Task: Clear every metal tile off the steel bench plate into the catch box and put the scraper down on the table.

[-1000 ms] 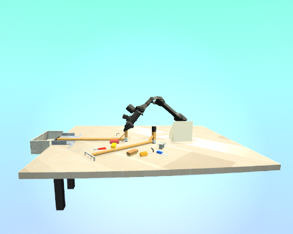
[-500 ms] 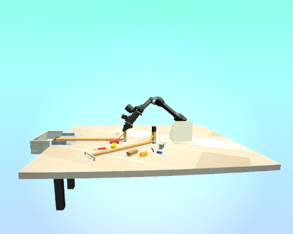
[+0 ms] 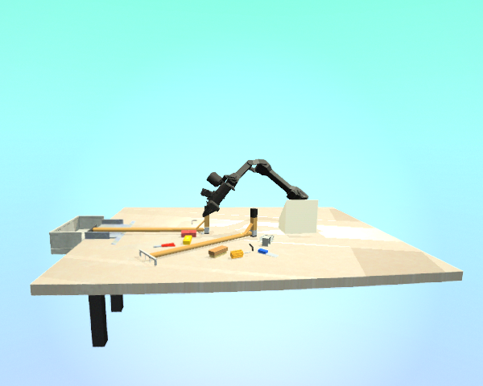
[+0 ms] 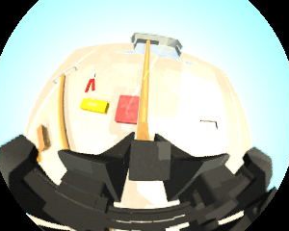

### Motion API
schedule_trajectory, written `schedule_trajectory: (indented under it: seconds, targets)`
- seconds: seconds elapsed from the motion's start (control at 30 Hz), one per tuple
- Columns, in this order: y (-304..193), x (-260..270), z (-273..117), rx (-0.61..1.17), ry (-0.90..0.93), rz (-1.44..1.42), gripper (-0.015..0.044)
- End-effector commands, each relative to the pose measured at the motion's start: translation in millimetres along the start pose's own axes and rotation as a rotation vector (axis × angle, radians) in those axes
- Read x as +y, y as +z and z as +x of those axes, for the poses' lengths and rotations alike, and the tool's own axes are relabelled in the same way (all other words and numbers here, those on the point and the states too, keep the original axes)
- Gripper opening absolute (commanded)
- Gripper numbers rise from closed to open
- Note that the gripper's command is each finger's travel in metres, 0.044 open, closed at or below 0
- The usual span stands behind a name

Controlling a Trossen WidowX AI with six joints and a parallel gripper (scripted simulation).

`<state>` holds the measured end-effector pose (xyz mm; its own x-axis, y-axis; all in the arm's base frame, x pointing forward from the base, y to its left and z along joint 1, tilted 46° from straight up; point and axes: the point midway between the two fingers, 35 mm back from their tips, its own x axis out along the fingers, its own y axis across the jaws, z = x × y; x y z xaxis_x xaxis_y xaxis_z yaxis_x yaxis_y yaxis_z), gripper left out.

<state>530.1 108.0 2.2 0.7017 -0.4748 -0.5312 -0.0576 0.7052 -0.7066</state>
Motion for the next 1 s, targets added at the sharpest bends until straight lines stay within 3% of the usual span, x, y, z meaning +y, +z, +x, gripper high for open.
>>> schedule_trajectory:
  seconds: [0.0, 0.97]
  targets:
    - [-3, 2, -6, -0.003, 0.002, 0.000, 0.0000]
    - [-30, 9, -34, -0.002, 0.007, 0.000, 0.0000]
